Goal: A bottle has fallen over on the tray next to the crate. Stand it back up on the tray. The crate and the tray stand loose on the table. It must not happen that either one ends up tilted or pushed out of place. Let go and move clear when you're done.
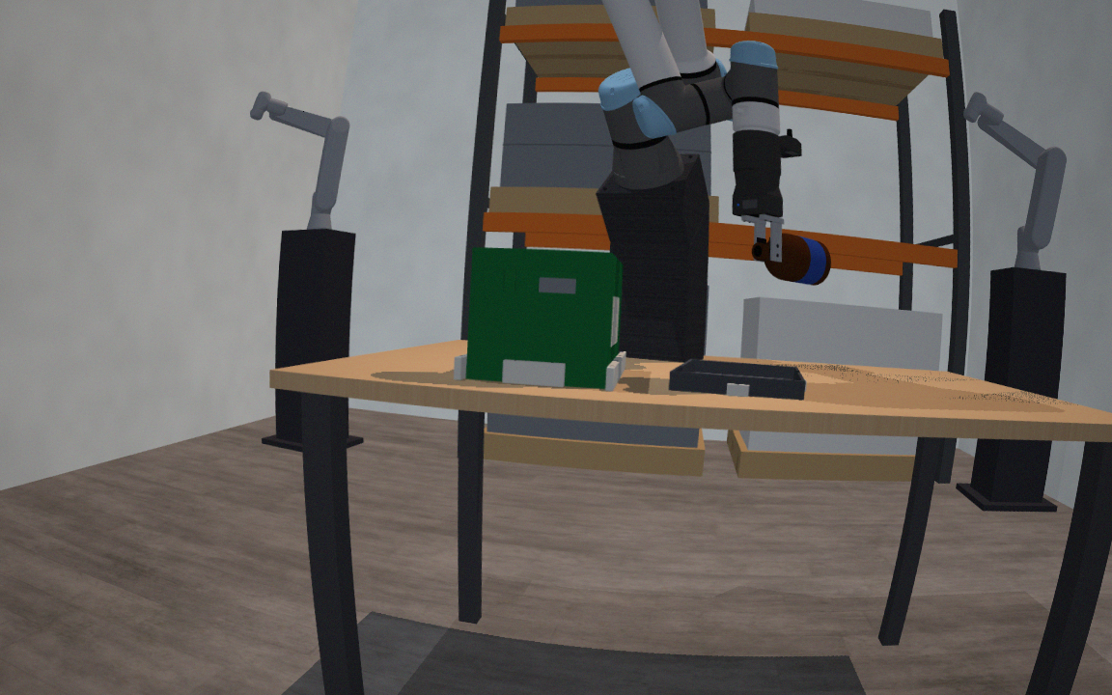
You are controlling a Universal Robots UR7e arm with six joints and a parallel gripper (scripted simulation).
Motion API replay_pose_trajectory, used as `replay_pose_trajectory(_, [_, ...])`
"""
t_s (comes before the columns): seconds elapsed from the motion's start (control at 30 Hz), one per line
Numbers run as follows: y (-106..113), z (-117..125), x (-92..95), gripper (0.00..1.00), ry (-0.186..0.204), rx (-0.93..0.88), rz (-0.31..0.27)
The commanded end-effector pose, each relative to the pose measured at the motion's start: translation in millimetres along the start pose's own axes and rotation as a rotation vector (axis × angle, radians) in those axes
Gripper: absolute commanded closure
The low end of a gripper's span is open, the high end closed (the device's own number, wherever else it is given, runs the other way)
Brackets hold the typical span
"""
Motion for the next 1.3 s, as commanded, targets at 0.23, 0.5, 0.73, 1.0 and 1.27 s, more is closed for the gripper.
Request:
replay_pose_trajectory(0.23, [0.5, -0.4, 0.5, 1.0, 0.001, -0.005, -0.001])
replay_pose_trajectory(0.5, [0.5, -1.5, 0.3, 1.0, -0.001, -0.071, -0.001])
replay_pose_trajectory(0.73, [0.2, -1.5, 0.3, 1.0, -0.001, -0.15, -0.001])
replay_pose_trajectory(1.0, [0.2, -1.5, 0.4, 1.0, -0.001, -0.249, -0.001])
replay_pose_trajectory(1.27, [0.5, -0.4, 0.5, 1.0, 0.001, -0.264, -0.001])
Point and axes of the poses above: the point where the finger pads meet when closed, its own x axis back along the fingers, its own z axis across the jaws, y = z × x, the point moved 5 cm from there along x, back along the fingers, and after that the axes turned 12 degrees about -x, right-handed, at the moved point
